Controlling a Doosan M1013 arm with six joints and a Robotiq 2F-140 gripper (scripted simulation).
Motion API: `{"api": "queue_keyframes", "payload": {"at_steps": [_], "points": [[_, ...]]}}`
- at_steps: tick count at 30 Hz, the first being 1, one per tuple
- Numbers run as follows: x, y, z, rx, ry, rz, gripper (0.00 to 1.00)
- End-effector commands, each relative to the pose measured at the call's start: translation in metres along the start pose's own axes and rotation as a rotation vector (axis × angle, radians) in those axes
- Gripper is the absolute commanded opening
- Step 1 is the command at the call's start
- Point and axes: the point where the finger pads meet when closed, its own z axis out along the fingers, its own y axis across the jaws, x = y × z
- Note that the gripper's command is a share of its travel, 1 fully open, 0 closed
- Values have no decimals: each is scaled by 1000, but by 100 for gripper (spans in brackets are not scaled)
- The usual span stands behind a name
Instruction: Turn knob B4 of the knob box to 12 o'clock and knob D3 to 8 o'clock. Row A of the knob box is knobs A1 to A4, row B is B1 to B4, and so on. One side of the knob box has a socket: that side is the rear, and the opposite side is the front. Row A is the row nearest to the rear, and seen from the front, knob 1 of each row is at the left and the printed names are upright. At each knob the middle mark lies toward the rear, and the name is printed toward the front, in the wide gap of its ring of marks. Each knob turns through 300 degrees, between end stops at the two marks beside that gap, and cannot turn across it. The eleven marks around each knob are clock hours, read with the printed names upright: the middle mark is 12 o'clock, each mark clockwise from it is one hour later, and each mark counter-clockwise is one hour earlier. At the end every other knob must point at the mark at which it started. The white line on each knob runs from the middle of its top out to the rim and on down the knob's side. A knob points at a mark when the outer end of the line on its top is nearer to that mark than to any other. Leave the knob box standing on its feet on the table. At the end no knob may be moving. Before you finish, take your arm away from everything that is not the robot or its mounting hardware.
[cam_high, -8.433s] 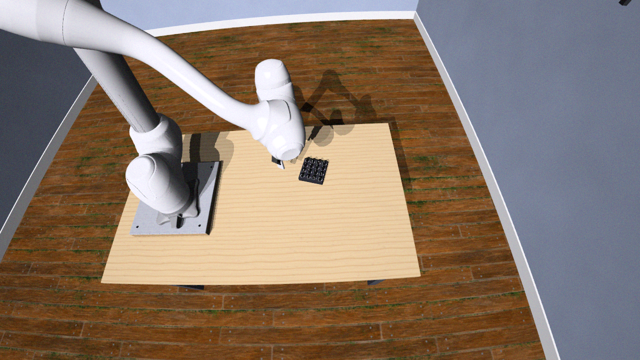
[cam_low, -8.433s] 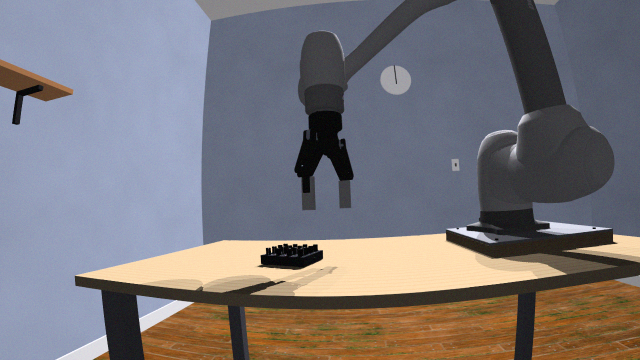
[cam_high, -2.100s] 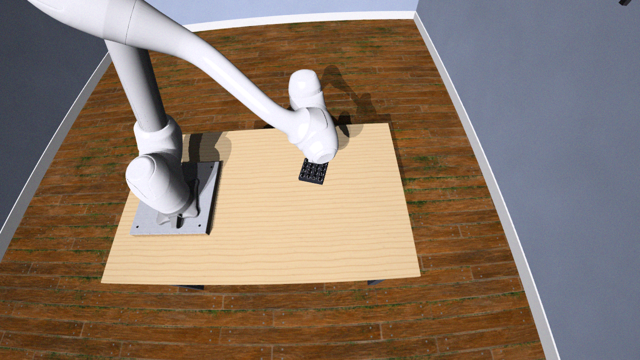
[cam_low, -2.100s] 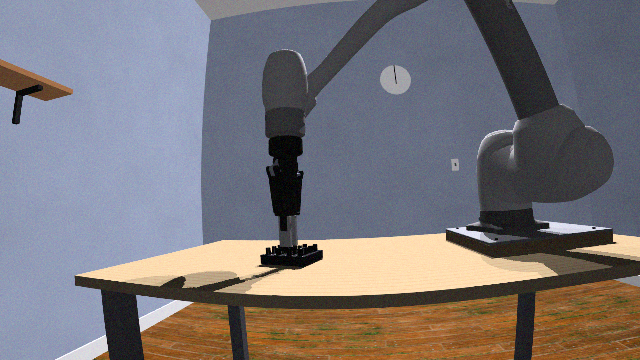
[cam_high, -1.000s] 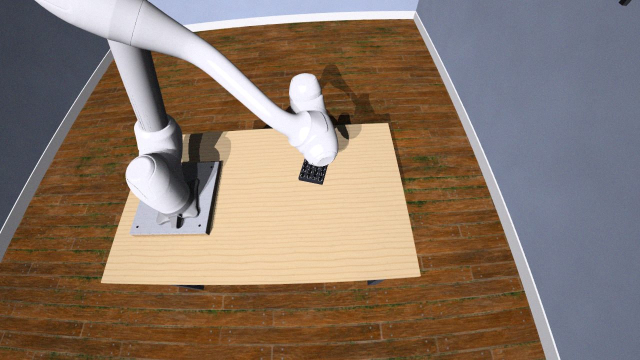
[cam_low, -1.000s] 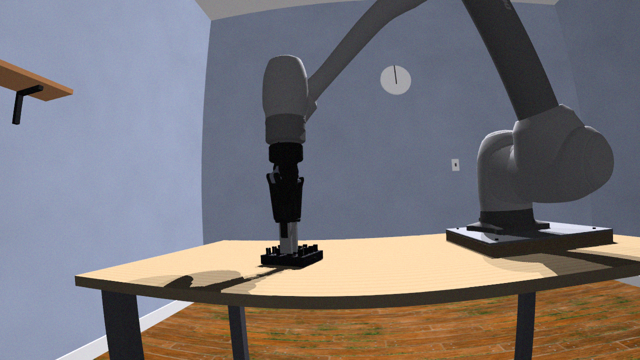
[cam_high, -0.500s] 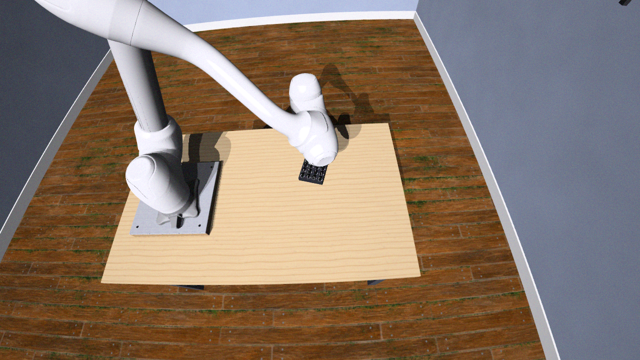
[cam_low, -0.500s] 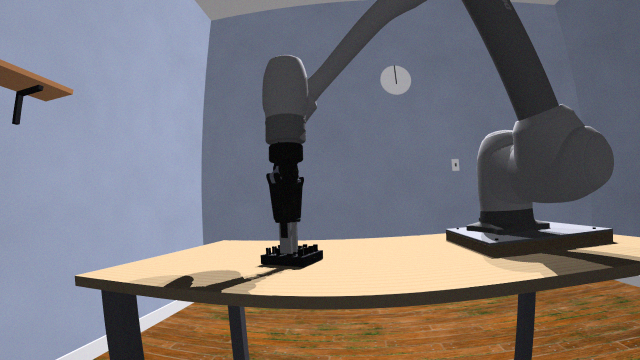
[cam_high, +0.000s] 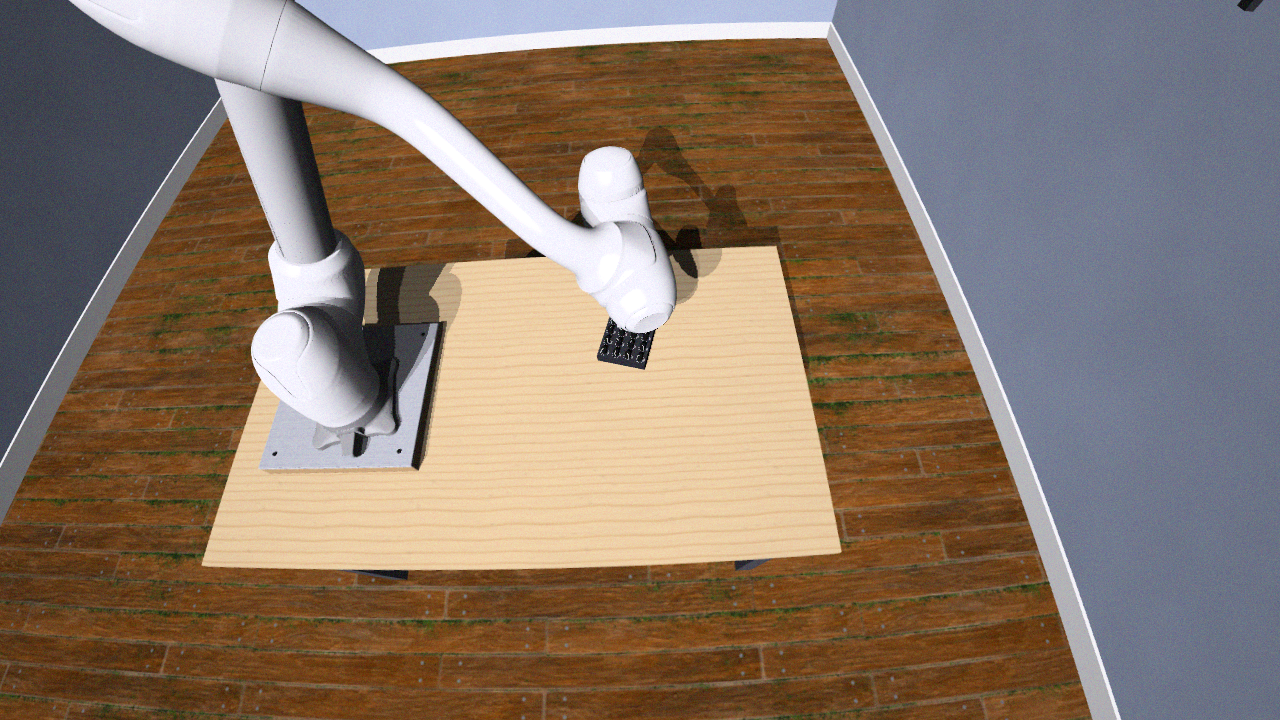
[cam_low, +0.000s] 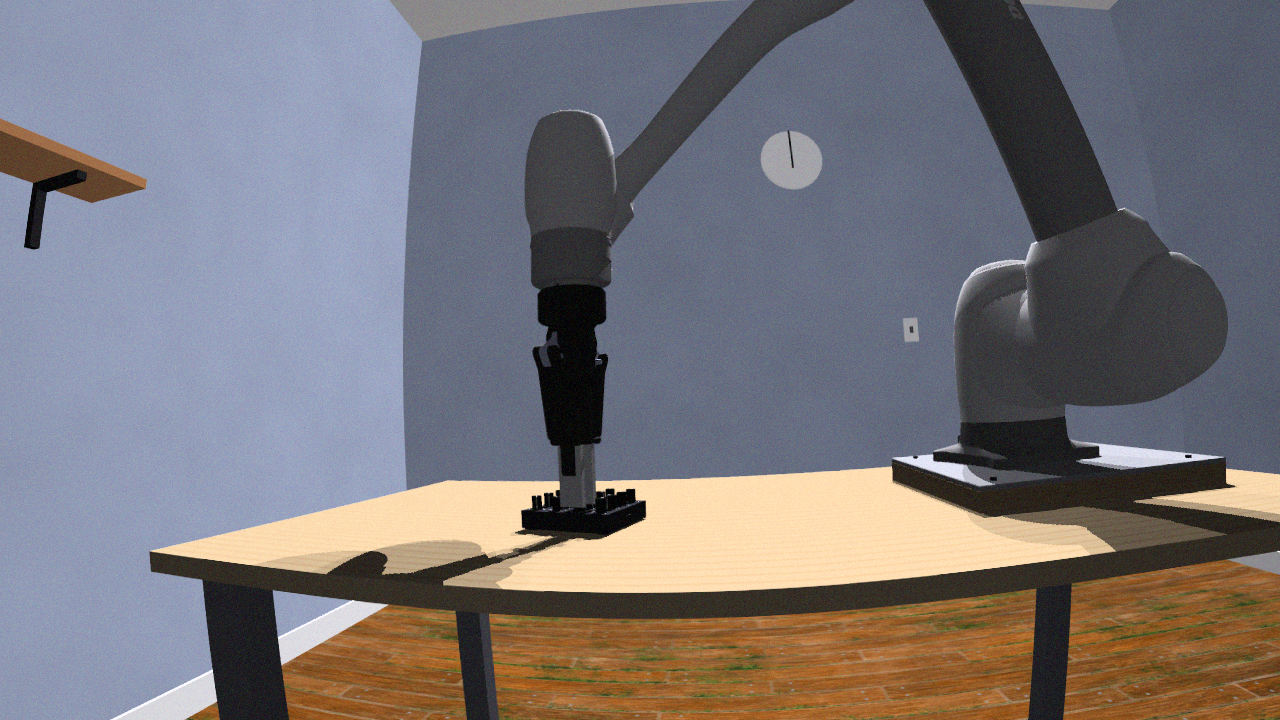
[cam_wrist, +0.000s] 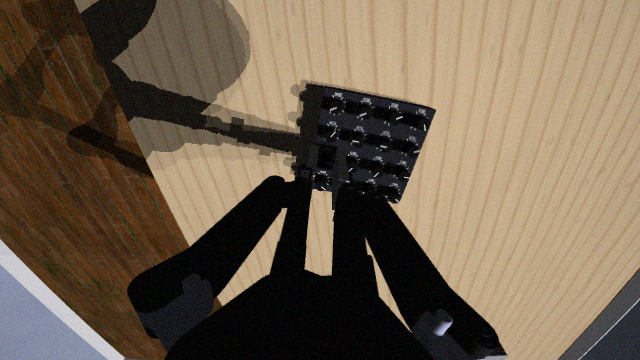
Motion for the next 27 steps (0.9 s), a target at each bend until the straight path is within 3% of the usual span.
{"api": "queue_keyframes", "payload": {"at_steps": [1,2,3,27], "points": [[0,0,0,0,0,0,12],[0,0,0,0,0,0,12],[0,0,0,0,0,0,5],[0,0,0,0,0,0,5]]}}
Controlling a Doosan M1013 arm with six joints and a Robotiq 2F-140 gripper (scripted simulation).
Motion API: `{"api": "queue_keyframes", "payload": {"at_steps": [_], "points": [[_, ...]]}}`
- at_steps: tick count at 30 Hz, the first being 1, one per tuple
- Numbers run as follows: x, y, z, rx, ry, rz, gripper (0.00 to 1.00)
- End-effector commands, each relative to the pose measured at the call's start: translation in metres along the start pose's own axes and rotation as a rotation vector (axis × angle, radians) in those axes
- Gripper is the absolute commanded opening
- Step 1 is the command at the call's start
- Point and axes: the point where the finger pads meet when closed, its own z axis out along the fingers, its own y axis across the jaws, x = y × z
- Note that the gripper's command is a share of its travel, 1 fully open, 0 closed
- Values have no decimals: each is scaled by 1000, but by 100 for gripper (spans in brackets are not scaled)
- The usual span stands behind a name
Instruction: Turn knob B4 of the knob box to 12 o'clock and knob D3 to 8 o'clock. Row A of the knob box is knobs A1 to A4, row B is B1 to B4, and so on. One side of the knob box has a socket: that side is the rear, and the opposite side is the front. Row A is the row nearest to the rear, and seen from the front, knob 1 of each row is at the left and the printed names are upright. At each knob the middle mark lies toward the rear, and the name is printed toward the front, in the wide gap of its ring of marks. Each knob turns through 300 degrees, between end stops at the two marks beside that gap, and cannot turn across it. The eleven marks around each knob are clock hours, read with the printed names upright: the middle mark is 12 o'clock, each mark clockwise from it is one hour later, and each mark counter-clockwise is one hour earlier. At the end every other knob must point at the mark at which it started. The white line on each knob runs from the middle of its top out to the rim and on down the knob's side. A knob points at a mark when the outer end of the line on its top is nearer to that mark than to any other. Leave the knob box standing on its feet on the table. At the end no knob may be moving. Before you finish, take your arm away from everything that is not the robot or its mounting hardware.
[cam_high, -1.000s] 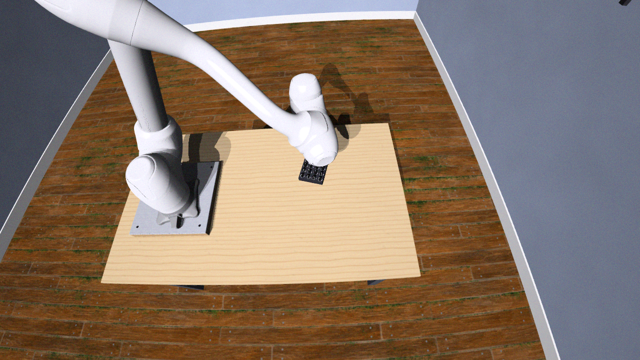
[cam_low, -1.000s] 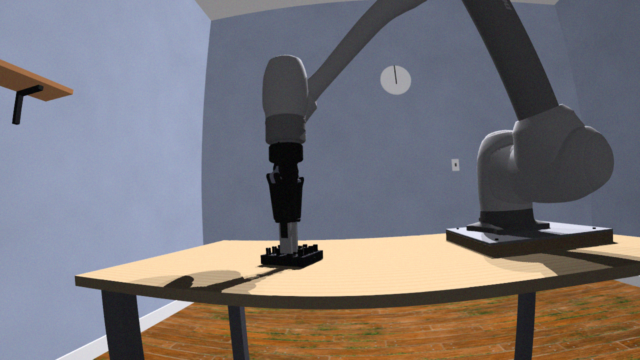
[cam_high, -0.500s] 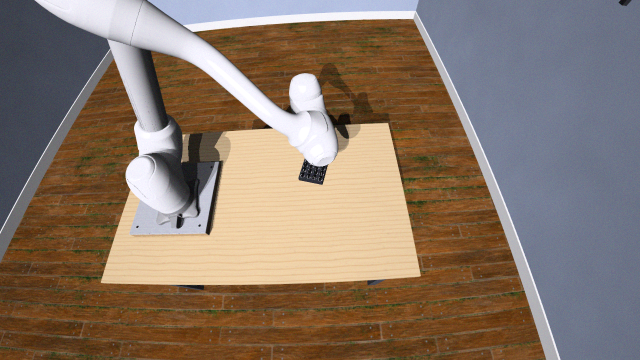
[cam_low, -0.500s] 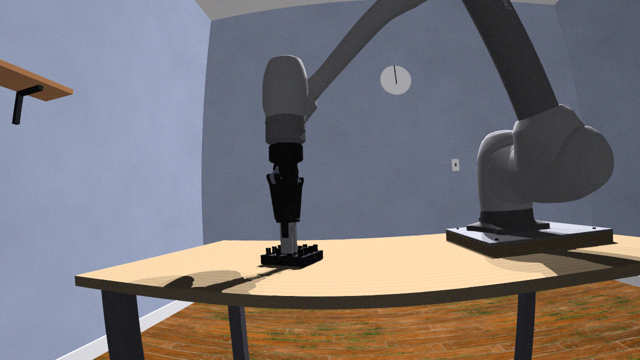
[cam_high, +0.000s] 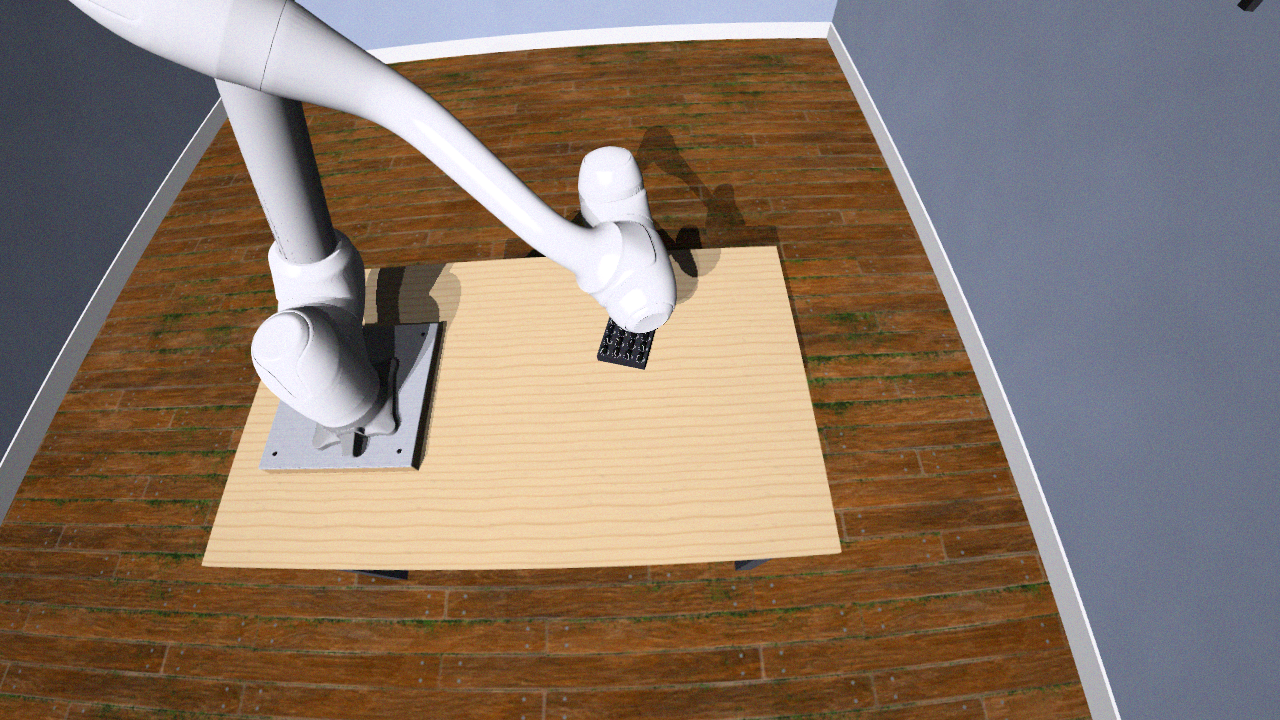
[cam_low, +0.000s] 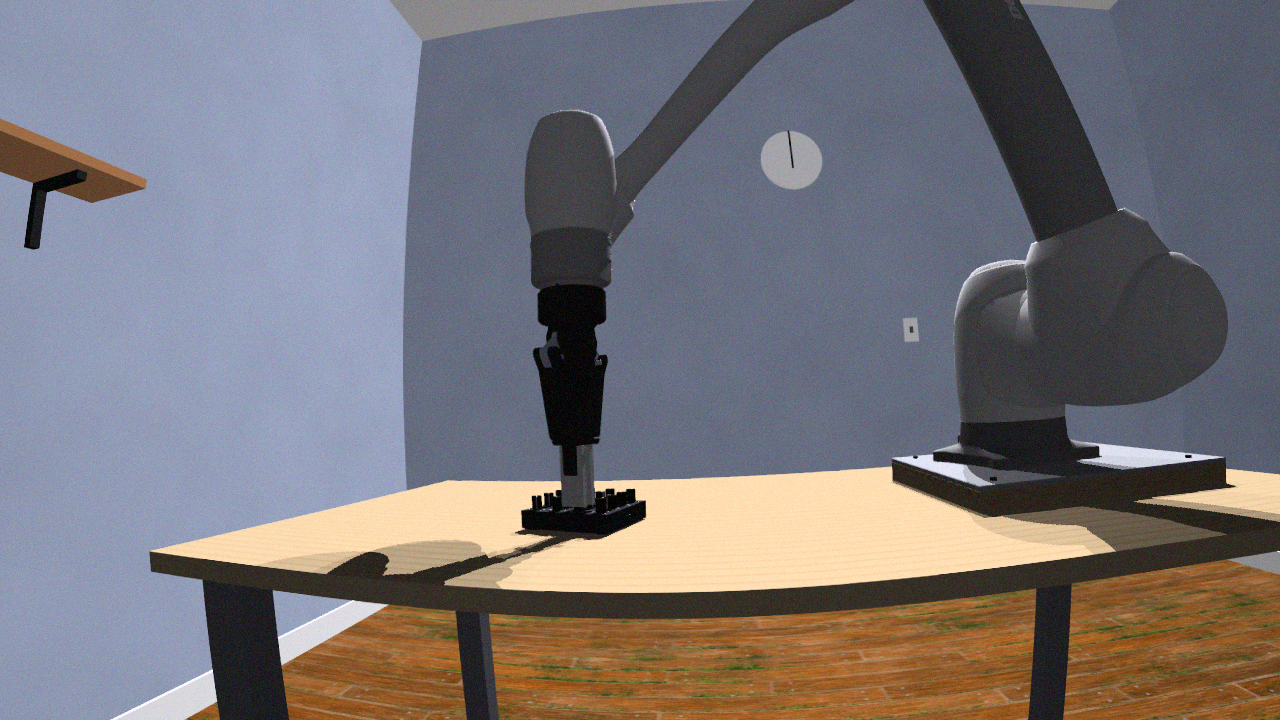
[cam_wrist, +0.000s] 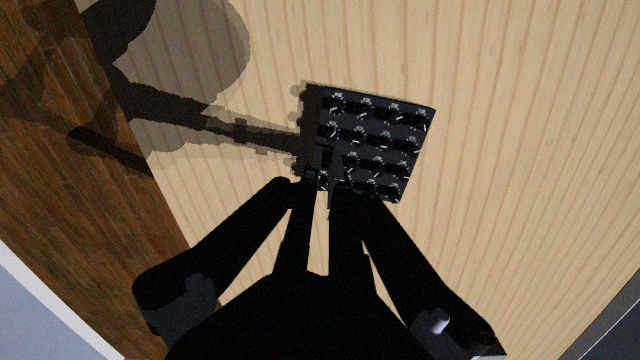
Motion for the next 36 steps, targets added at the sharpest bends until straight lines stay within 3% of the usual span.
{"api": "queue_keyframes", "payload": {"at_steps": [1,20,36], "points": [[0,0,0,0,0,0,5],[0,0,0,0,0,18,5],[0,0,0,0,0,144,5]]}}
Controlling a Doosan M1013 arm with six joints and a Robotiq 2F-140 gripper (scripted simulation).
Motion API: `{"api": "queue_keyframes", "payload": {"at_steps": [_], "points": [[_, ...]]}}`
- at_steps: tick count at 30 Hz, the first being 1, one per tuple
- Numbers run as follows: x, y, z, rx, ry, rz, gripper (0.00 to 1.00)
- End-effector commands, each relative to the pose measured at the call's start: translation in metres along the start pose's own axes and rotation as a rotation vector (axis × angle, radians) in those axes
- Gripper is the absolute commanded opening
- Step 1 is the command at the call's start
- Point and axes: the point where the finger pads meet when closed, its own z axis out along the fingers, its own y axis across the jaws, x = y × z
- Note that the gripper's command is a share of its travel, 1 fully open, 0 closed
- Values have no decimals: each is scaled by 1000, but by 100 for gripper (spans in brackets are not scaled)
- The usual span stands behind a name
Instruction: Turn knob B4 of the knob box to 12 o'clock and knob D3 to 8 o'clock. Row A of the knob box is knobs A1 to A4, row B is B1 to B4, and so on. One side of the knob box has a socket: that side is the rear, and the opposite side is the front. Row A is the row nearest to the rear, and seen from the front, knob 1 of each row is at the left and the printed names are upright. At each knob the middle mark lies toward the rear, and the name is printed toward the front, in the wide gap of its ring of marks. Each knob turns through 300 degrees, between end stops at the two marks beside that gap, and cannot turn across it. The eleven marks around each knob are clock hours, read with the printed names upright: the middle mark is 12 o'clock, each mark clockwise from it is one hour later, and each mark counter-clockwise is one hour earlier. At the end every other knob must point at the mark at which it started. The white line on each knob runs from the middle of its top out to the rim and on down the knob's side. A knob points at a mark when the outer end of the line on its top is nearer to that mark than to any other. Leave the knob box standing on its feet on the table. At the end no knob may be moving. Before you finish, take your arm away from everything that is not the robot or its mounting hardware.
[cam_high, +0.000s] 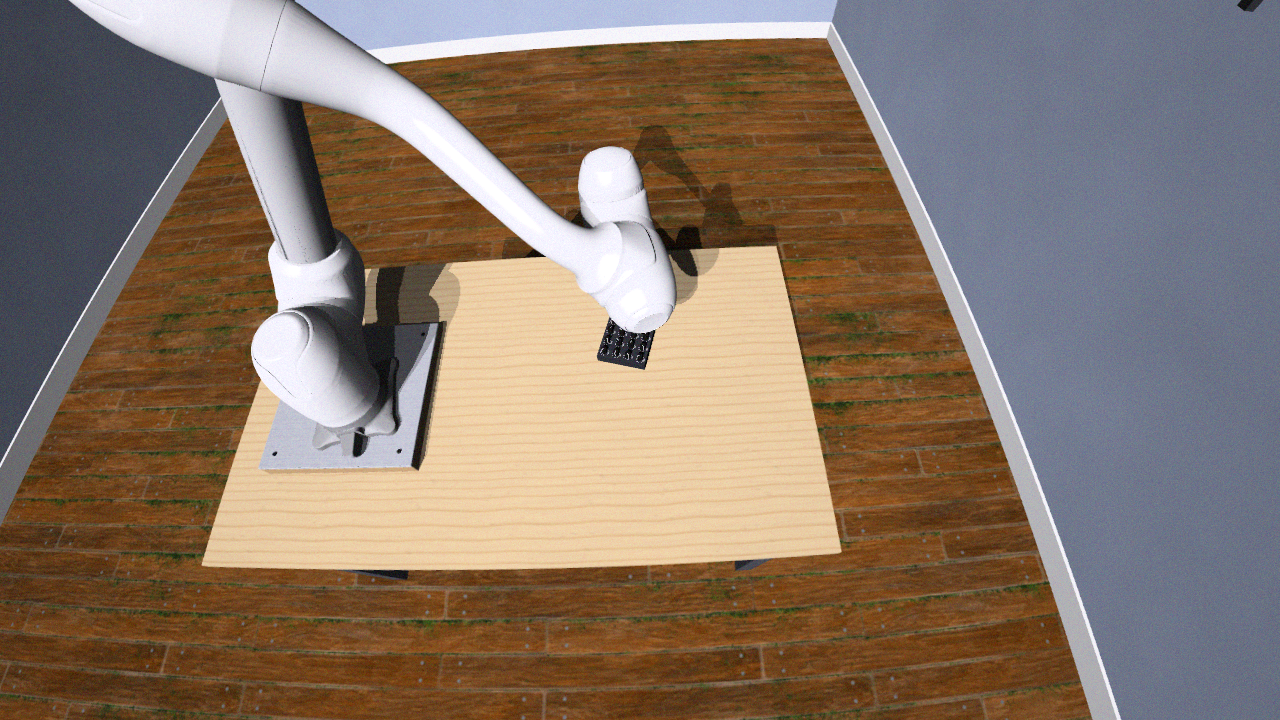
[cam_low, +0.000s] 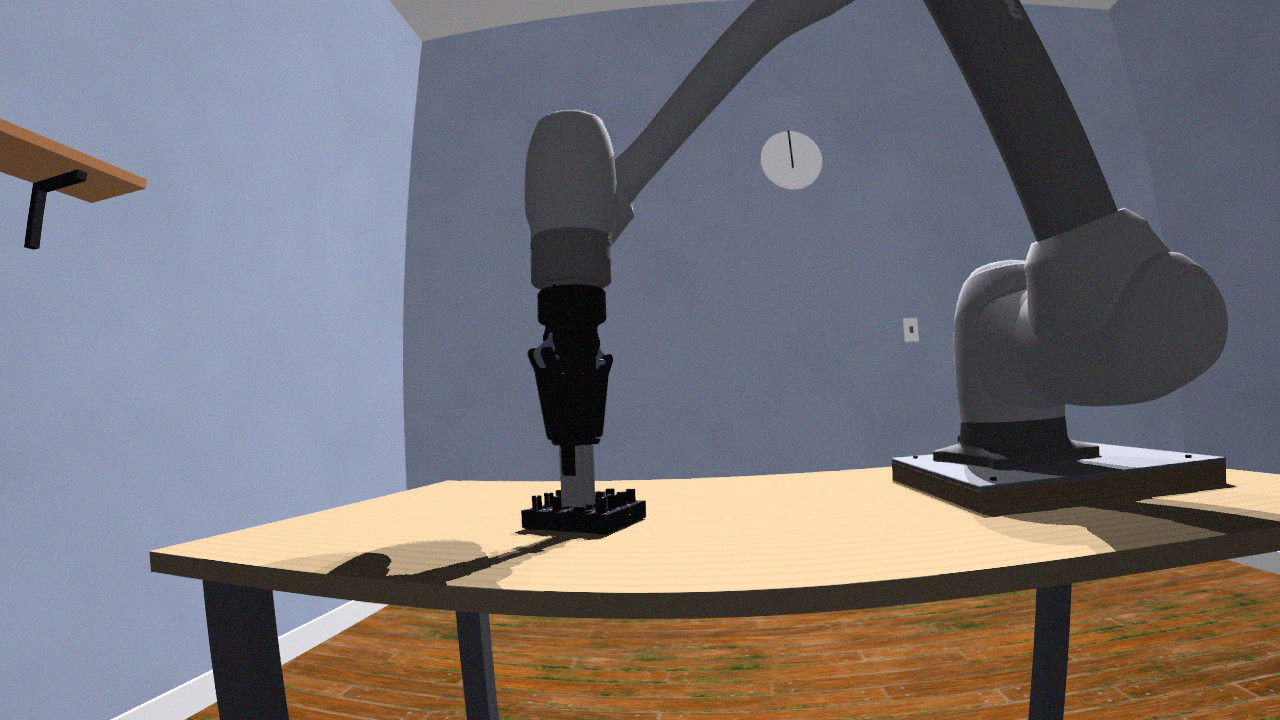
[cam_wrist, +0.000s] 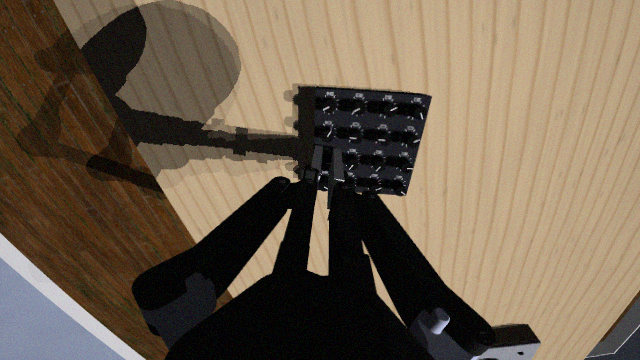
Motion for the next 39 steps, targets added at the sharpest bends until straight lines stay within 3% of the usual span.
{"api": "queue_keyframes", "payload": {"at_steps": [1,15,39], "points": [[0,0,0,0,0,39,5],[0,0,0,0,0,268,5],[0,0,0,0,1,839,5]]}}
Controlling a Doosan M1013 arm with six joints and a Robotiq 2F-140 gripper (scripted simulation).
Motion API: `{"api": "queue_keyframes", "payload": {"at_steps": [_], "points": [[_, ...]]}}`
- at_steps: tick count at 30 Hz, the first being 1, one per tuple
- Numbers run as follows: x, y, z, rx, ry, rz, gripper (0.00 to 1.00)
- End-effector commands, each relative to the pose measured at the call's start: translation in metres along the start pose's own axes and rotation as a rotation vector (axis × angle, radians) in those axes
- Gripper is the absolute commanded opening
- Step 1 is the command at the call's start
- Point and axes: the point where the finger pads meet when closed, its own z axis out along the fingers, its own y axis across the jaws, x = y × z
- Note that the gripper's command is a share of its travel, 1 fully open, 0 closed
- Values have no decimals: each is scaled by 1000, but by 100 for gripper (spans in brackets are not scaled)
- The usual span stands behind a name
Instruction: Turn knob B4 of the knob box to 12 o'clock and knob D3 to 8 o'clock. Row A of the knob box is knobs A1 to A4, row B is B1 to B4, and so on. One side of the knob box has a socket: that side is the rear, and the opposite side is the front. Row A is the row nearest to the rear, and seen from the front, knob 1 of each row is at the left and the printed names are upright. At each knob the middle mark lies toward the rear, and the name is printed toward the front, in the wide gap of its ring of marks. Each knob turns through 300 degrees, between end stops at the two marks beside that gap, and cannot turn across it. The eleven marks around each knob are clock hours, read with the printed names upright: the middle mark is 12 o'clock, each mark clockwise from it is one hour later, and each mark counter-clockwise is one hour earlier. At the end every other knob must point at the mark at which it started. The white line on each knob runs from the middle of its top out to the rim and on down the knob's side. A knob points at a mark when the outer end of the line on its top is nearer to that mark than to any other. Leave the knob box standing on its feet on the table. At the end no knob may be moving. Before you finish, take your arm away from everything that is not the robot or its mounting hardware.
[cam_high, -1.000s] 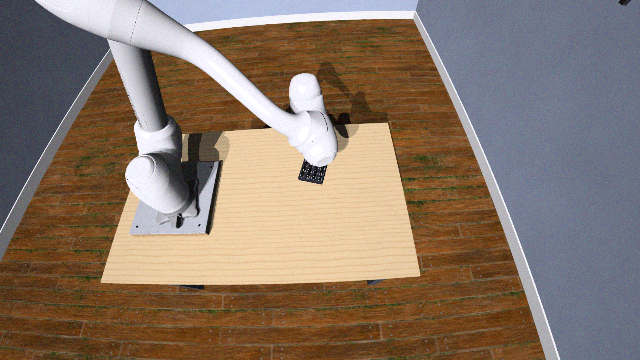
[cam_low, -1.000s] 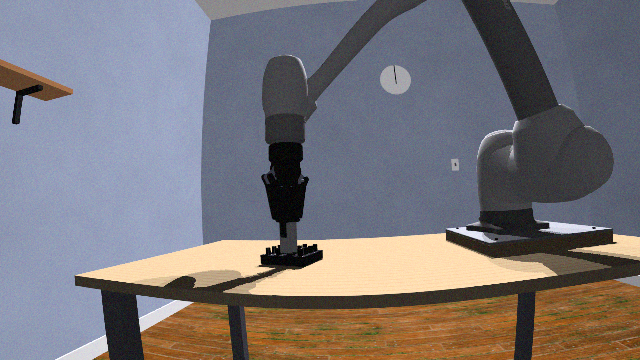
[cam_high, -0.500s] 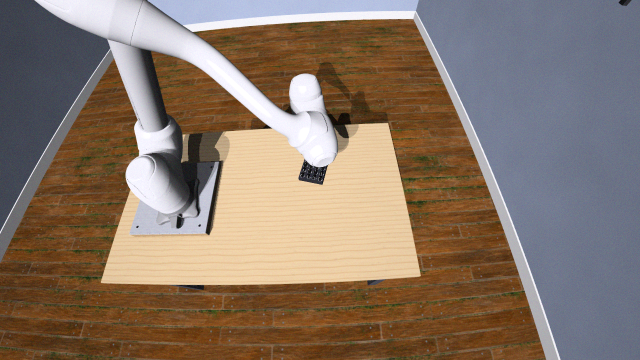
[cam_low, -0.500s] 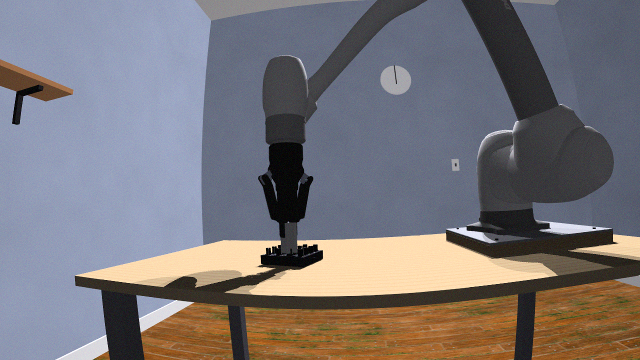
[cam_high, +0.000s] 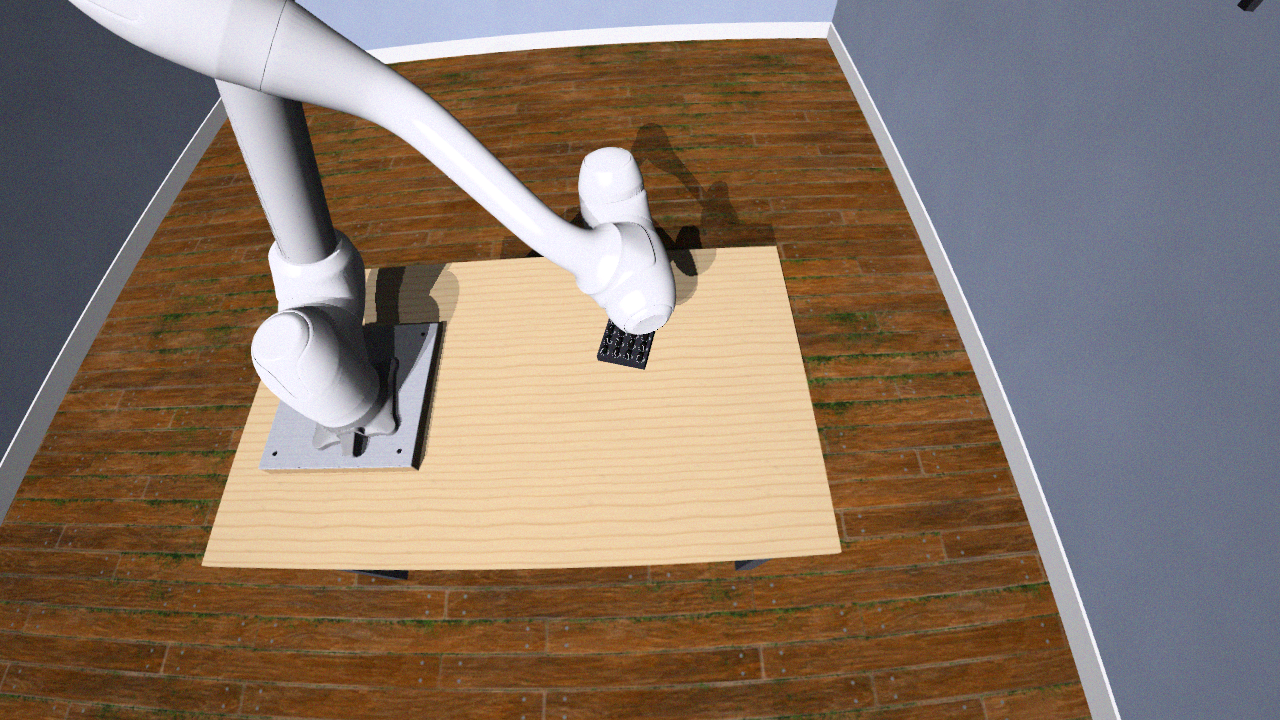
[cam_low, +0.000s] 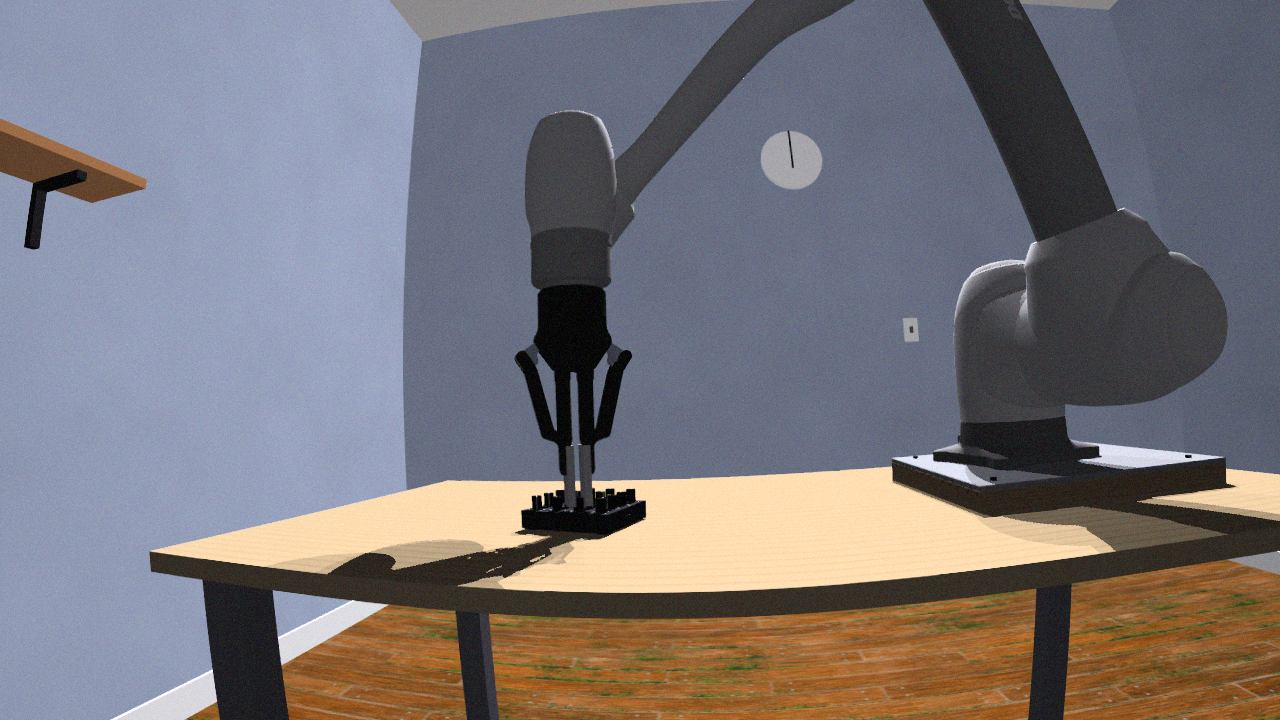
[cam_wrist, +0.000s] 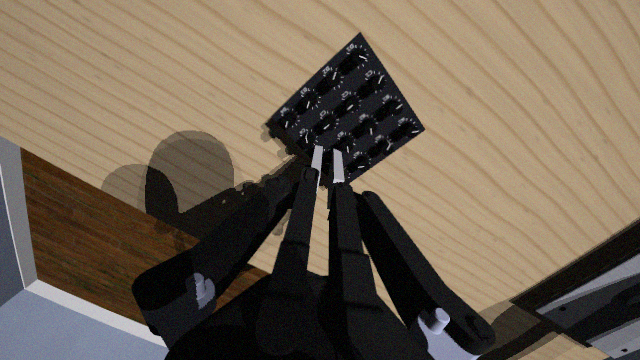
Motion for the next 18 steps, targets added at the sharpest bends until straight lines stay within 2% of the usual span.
{"api": "queue_keyframes", "payload": {"at_steps": [1,18], "points": [[0,0,0,-1,4,103,5],[0,0,0,0,4,446,5]]}}
